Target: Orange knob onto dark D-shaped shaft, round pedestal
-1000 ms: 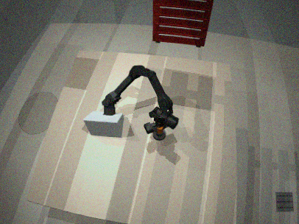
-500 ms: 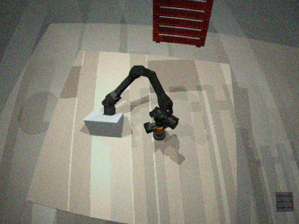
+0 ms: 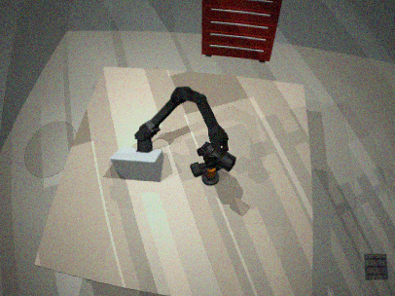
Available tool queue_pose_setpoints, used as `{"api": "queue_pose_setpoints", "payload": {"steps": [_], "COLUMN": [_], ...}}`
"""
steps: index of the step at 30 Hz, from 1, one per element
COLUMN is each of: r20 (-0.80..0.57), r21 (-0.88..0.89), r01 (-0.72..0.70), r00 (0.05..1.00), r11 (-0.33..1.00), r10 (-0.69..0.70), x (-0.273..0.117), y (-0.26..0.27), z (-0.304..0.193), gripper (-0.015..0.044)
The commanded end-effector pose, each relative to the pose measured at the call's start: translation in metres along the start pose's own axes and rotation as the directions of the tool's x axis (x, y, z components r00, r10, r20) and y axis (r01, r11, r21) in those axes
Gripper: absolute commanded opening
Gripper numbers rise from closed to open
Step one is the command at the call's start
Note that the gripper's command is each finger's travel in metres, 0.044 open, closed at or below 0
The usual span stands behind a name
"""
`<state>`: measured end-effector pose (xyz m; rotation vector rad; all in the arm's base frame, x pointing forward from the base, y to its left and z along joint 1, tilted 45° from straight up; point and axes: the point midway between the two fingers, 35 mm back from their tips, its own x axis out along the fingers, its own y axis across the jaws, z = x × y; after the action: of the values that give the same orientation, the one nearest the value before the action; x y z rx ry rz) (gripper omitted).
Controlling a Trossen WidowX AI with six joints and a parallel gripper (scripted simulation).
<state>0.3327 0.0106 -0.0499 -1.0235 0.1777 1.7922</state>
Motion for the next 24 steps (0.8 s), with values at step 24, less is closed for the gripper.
{"api": "queue_pose_setpoints", "payload": {"steps": [24], "r20": [-0.002], "r21": [-0.048], "r01": [-0.002], "r00": [1.0], "r11": [0.999], "r10": [0.002], "x": [0.0082], "y": [0.0005], "z": [-0.0001], "gripper": [0.0157]}}
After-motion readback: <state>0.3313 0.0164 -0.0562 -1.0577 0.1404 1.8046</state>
